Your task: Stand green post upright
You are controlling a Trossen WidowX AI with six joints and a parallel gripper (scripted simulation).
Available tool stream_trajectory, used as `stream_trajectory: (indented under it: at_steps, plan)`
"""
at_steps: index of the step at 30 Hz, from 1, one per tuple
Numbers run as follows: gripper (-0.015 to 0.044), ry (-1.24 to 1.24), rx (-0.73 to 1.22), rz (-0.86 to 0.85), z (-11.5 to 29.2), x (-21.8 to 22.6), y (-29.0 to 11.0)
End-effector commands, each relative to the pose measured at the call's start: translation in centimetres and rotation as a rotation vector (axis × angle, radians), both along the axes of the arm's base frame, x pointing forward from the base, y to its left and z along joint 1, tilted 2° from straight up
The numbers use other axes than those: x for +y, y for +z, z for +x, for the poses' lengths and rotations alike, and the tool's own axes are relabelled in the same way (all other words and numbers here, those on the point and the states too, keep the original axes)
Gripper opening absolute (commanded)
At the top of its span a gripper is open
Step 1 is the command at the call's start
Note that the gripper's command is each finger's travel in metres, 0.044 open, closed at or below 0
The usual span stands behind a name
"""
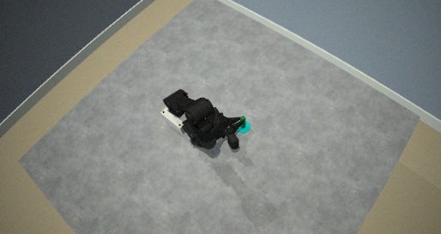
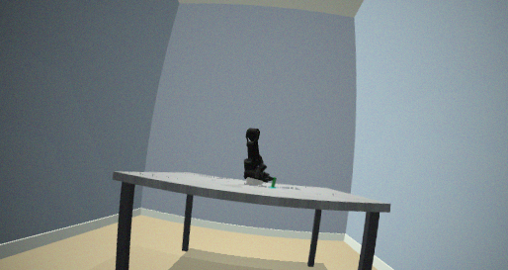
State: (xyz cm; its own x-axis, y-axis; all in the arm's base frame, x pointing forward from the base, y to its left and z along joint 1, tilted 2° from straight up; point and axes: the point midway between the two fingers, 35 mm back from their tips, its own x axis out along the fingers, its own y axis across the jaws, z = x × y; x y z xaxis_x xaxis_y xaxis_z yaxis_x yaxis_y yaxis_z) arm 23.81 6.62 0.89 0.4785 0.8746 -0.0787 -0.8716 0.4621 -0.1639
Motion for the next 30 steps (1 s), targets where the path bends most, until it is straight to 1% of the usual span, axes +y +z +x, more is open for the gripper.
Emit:
stream_trajectory:
  at_steps: [1, 14, 15, 30]
  plan:
    - [0.0049, -0.002, -0.005, -0.005, 0.1, 0.0, -0.1]
    - [0.039, -0.002, -0.005, -0.005, 0.1, 0.0, -0.1]
    - [0.04, -0.002, -0.005, -0.005, 0.1, 0.0, -0.1]
    - [0.04, -0.017, 0.04, 0.035, 0.8, -0.5, 4.1]
